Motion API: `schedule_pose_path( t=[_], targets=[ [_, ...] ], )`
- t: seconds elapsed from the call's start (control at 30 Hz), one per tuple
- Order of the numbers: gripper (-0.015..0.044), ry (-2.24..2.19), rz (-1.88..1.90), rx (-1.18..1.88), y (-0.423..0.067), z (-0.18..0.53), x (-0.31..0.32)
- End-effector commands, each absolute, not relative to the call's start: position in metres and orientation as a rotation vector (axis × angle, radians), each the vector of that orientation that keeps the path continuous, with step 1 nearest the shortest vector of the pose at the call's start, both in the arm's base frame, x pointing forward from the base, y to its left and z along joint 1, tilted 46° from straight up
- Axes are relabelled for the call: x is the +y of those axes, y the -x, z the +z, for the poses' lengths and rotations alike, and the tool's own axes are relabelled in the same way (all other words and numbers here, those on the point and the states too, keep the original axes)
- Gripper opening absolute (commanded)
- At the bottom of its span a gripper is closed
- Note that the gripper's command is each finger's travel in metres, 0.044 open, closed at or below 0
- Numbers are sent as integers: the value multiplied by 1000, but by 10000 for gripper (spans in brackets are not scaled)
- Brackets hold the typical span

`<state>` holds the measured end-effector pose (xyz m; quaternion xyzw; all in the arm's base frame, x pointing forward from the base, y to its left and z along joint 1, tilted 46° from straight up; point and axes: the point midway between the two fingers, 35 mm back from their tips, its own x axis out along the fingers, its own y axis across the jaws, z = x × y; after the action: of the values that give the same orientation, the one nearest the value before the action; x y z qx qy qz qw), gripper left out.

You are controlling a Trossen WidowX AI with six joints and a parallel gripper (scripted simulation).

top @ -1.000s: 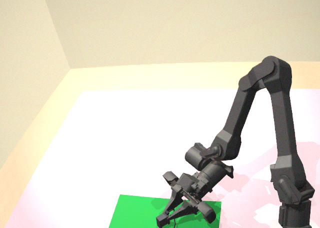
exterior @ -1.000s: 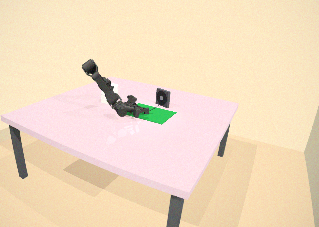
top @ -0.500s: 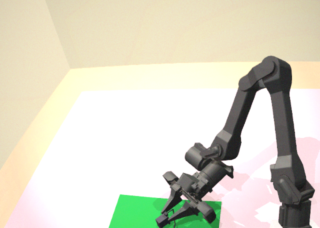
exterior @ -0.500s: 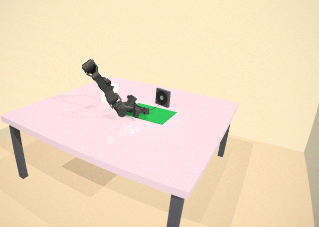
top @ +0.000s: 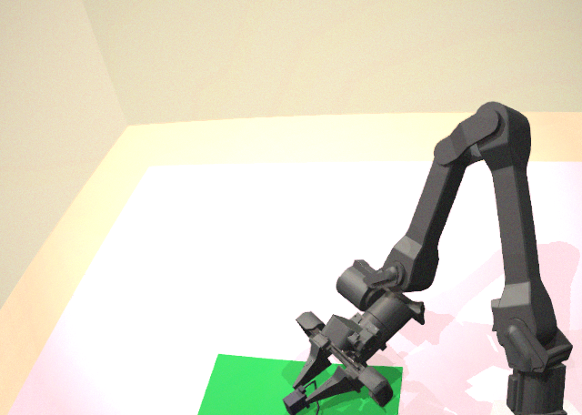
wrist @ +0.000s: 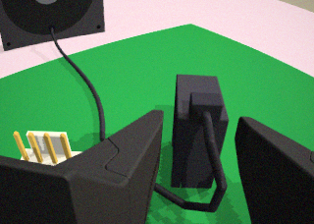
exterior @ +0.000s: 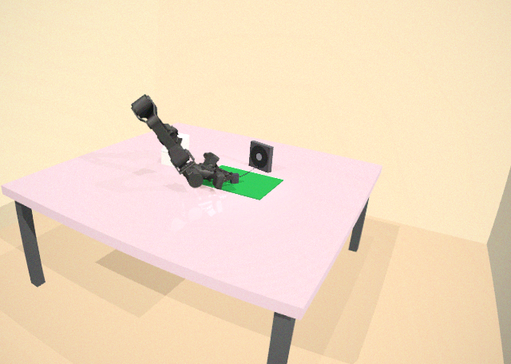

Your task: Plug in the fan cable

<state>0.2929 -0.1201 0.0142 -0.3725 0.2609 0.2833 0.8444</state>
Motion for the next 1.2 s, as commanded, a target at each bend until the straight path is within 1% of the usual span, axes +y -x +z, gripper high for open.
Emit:
schedule_pose_path(
  t=[0.0,0.6,1.17],
  targets=[
    [140,786,598,551,-292,16,-121],
    [140,789,600,556,-263,62,-125],
    [140,790,597,552,-232,103,-117]
  ],
)
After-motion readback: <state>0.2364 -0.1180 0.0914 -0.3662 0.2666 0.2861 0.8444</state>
